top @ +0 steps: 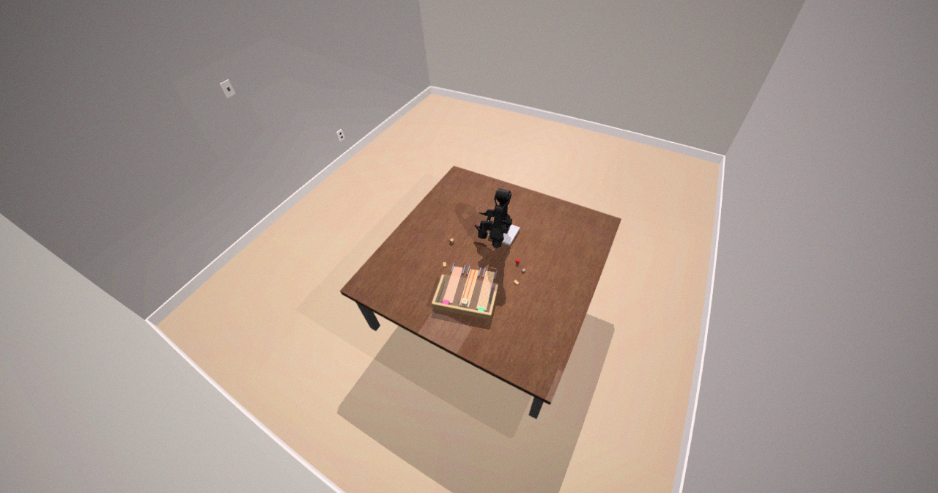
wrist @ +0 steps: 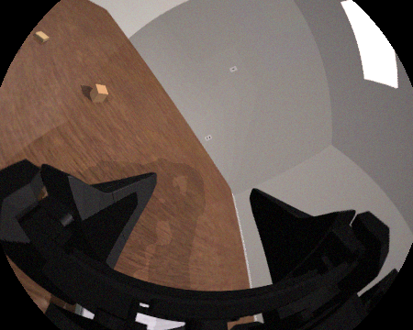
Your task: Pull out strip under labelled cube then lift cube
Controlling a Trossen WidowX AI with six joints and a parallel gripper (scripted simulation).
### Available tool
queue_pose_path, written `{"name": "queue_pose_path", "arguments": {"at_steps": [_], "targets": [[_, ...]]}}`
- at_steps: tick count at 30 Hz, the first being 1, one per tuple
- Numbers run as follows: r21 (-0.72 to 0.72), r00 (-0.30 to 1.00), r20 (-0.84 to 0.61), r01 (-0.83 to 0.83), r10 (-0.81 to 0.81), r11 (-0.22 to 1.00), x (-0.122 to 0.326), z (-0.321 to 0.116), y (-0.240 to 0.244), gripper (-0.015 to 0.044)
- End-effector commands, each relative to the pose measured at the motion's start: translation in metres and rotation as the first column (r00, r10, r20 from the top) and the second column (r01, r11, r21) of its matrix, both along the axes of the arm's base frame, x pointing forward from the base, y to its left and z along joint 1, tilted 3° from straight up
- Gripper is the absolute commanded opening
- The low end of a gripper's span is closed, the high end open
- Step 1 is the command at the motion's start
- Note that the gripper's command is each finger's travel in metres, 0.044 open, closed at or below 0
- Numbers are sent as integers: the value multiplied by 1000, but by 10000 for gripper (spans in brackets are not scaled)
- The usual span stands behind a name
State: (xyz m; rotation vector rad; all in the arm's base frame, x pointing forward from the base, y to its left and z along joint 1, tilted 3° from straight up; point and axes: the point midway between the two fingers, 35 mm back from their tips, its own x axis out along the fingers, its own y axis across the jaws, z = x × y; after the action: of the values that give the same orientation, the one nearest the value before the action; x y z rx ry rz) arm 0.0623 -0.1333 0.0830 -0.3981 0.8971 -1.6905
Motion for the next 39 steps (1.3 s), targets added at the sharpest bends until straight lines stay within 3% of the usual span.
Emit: {"name": "queue_pose_path", "arguments": {"at_steps": [1, 10, 15, 20, 26, 31, 35, 39], "targets": [[6, 1000, 2, 5, -5, 1000, 0, -1, 0, 400], [402, 987, 100, 73, -124, 912, 27, -41, 23, 400], [617, 976, 208, -75, -71, 783, 69, -50, 40, 400], [717, 923, 381, -337, 61, 610, 122, -39, 57, 400], [623, 720, 630, -692, 290, 365, 185, 9, 76, 400], [385, 401, 767, -912, 500, 140, 224, 76, 91, 400], [184, 133, 764, -983, 631, -16, 238, 131, 102, 400], [174, 119, 761, -985, 637, -23, 238, 134, 102, 400]]}}
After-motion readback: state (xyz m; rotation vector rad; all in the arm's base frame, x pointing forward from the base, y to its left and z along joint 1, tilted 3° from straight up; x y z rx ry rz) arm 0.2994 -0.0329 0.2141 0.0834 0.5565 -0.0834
